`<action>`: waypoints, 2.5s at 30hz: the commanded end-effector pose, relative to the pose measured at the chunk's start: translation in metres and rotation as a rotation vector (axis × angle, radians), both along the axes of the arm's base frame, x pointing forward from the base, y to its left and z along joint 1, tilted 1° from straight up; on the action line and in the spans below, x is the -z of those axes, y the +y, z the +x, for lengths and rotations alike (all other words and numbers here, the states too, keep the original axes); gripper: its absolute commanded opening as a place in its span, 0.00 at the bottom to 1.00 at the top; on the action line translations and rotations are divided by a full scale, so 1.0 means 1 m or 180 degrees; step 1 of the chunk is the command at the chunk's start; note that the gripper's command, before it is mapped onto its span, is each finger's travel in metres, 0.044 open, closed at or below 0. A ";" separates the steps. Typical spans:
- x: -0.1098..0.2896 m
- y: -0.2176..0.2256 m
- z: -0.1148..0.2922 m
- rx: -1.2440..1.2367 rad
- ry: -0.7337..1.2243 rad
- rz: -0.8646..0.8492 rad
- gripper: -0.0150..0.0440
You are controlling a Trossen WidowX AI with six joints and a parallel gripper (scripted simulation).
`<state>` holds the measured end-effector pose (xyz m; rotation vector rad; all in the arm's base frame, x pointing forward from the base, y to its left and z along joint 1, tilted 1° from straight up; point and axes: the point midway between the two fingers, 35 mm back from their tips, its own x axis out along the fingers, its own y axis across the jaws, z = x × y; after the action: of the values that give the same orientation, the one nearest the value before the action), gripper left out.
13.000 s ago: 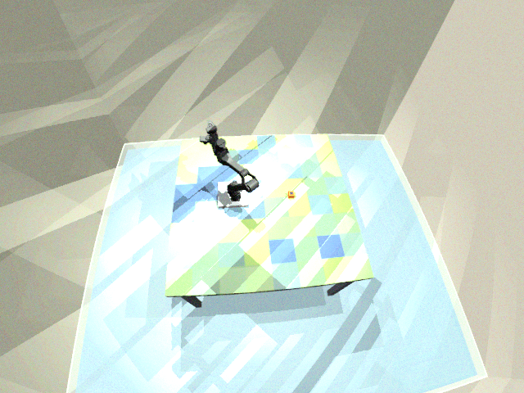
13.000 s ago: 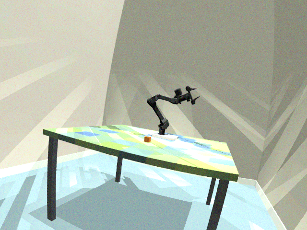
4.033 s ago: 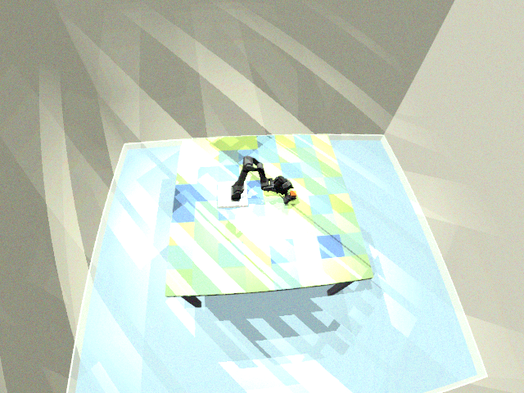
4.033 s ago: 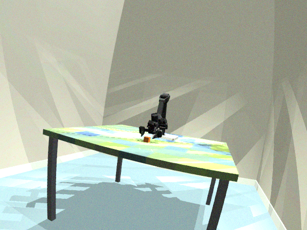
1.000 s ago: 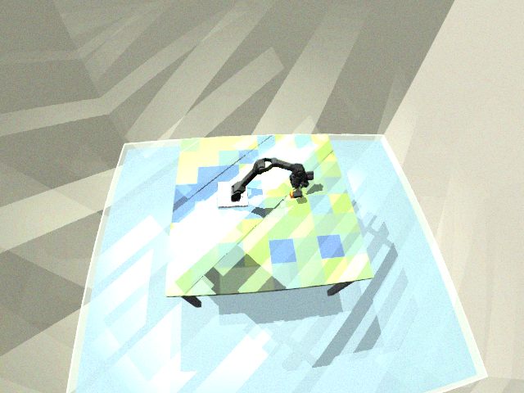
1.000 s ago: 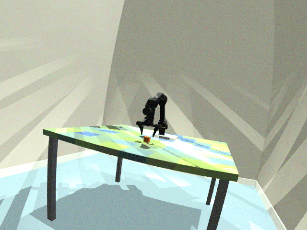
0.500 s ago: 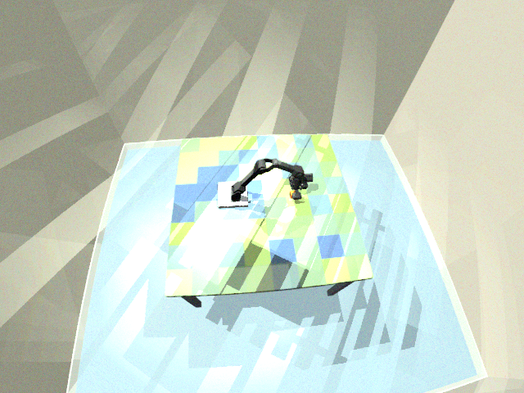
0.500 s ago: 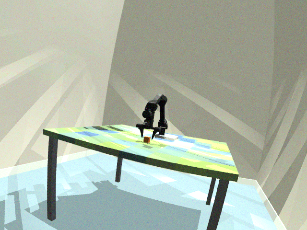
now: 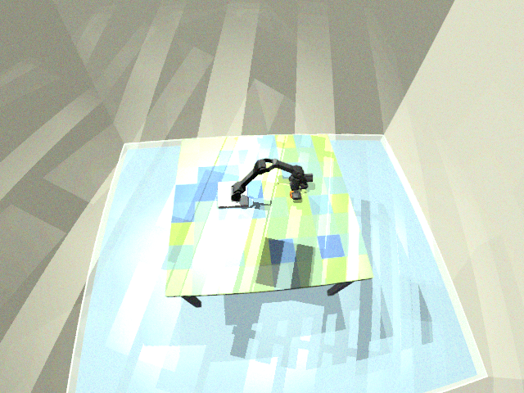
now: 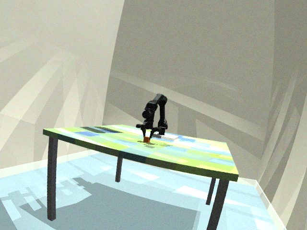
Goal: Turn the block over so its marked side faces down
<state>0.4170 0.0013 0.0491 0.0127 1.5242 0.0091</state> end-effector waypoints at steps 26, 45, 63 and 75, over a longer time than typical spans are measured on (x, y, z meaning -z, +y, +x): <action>-0.025 0.000 0.001 0.0004 -0.0268 0.0007 0.25; -0.020 0.000 0.002 0.0017 -0.1072 0.0005 0.25; -0.018 0.000 -0.006 0.0013 -0.1671 -0.0001 0.25; 0.004 -0.001 0.001 -0.0050 -0.2188 -0.0045 0.25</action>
<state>0.4184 0.0013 0.0515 -0.0094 0.8674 0.0189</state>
